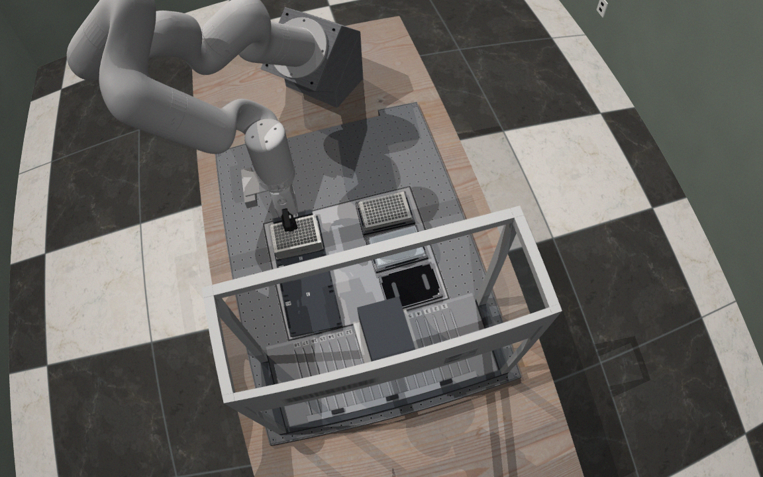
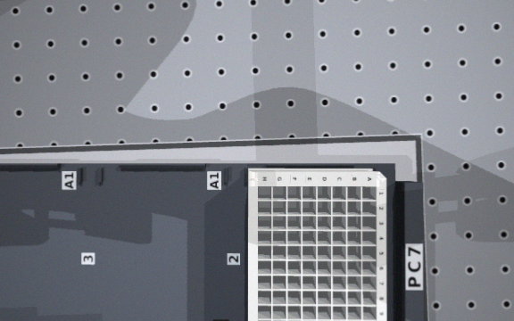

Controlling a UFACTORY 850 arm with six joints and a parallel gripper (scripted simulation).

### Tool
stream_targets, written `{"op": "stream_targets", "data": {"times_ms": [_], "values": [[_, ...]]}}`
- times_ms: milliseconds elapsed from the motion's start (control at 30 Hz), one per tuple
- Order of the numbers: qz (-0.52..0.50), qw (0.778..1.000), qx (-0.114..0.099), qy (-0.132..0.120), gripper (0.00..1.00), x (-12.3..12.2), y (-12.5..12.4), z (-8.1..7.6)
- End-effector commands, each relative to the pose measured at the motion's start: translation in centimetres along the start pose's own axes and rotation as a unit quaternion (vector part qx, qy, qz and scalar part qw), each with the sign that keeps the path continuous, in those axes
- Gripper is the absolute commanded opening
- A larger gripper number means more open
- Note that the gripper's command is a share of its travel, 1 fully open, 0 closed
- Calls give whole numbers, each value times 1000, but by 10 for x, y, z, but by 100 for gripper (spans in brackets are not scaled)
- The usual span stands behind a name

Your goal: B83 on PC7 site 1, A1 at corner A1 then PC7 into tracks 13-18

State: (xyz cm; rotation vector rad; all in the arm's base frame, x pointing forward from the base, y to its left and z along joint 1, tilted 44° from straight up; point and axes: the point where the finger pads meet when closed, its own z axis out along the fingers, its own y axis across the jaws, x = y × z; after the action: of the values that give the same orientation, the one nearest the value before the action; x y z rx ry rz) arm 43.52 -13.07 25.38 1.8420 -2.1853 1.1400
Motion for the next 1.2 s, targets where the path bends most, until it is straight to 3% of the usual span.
{"op": "stream_targets", "data": {"times_ms": [0,1067,1167], "values": [[0,1000,1,0,100,0,-1,0],[-16,1000,1,0,100,-93,-97,40],[-16,1000,1,0,100,-93,-97,40]]}}
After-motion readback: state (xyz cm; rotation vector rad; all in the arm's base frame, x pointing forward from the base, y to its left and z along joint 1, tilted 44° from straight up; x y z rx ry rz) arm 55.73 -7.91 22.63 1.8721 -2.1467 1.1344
